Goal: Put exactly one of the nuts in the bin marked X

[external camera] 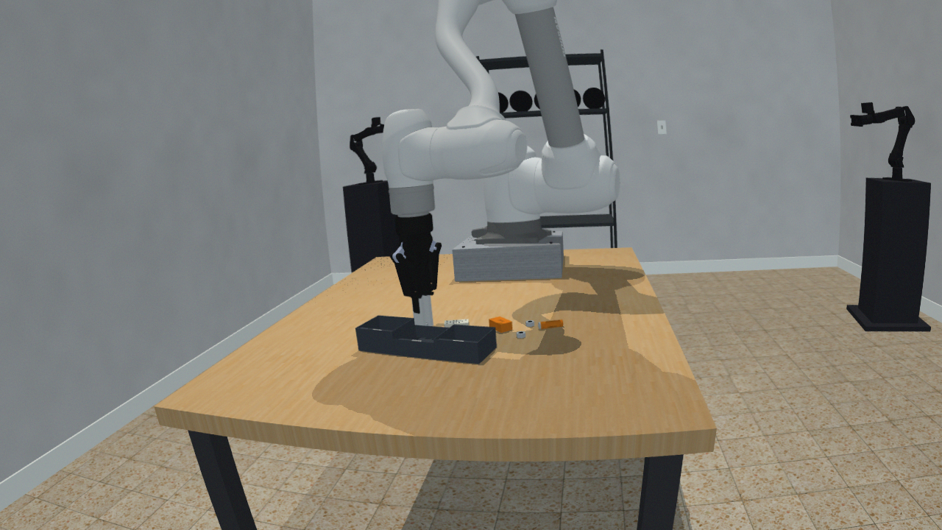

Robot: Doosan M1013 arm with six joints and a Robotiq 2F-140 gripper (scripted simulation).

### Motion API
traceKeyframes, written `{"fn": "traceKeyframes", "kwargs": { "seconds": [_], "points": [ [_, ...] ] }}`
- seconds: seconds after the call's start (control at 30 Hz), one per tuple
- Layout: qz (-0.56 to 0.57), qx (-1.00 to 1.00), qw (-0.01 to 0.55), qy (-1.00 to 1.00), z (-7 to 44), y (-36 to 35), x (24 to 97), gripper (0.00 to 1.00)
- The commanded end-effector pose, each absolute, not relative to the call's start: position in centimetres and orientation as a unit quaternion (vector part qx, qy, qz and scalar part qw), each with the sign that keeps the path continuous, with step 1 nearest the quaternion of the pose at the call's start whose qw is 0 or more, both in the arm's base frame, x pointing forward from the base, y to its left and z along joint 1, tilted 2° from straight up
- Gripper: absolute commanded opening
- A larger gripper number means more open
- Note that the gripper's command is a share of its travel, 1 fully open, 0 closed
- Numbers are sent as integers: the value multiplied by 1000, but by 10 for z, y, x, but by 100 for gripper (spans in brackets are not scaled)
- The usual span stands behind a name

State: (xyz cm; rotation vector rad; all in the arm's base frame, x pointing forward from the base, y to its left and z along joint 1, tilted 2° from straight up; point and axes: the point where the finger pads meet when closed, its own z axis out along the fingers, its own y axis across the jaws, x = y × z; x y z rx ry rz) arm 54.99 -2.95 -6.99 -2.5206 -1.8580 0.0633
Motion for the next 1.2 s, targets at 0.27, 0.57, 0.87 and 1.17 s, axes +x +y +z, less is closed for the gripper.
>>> {"fn": "traceKeyframes", "kwargs": {
  "seconds": [0.27,0.57,0.87,1.17],
  "points": [
    [20,-805,5,-593,-70,-29,550,7],
    [20,-805,5,-593,-70,-29,550,7],
    [20,-805,5,-593,-53,-29,551,7],
    [20,-805,5,-593,-30,-29,551,7]
  ]
}}
